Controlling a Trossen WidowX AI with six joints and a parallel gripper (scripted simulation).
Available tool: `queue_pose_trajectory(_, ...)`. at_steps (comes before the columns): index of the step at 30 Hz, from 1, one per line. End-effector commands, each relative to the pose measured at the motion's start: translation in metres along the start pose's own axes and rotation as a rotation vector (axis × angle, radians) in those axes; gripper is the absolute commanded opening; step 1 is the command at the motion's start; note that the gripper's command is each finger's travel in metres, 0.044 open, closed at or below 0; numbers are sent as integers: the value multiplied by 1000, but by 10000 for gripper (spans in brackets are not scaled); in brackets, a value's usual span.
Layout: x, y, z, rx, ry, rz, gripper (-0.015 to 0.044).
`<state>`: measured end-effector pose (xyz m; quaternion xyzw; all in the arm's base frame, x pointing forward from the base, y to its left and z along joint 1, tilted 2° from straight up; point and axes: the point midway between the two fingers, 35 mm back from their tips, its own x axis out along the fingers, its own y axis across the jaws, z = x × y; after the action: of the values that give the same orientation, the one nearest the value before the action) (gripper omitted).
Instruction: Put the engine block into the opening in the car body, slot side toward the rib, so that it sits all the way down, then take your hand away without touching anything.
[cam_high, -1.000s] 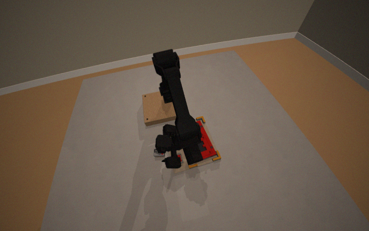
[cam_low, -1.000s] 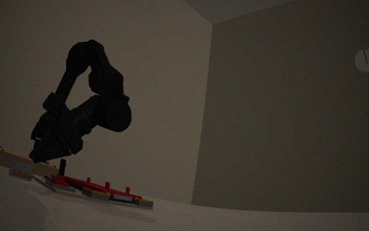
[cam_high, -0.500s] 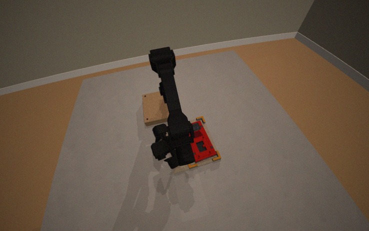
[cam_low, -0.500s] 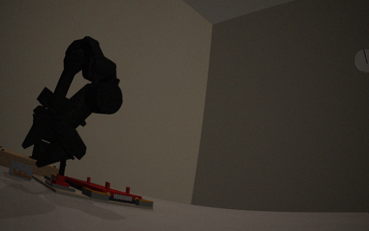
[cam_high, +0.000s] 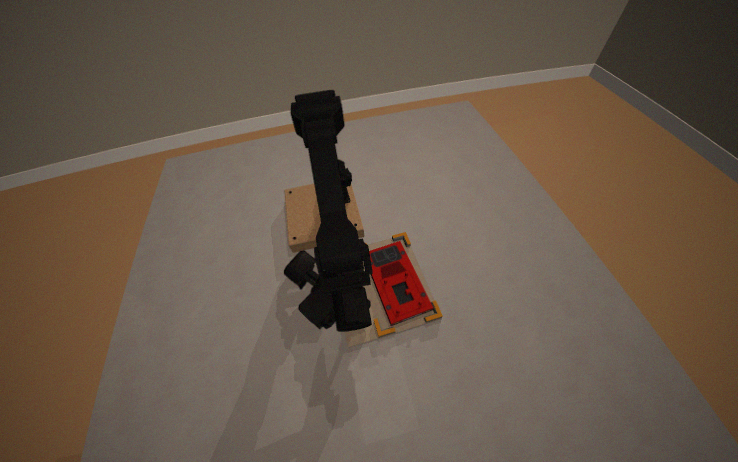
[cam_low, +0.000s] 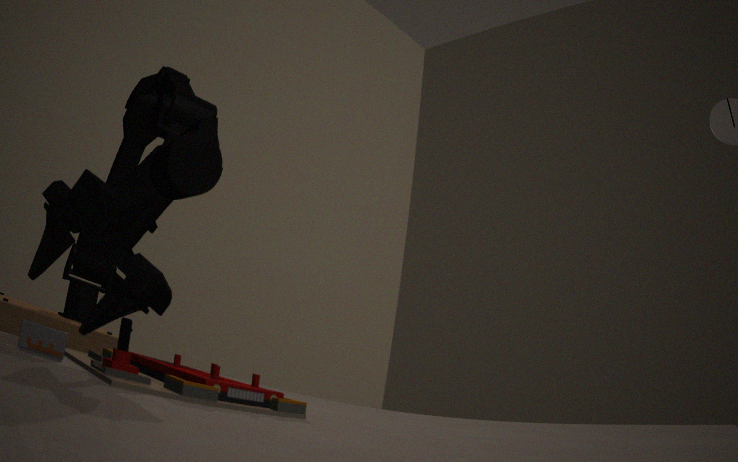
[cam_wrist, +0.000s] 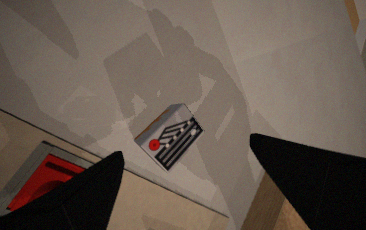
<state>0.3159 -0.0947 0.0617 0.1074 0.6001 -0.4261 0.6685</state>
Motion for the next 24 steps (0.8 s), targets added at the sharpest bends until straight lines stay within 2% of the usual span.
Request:
queue_pose_trajectory(1, -3, -2, 3, -111, 13, 29, 440)
queue_pose_trajectory(24, -11, -14, 7, -880, 35, 211, 440)
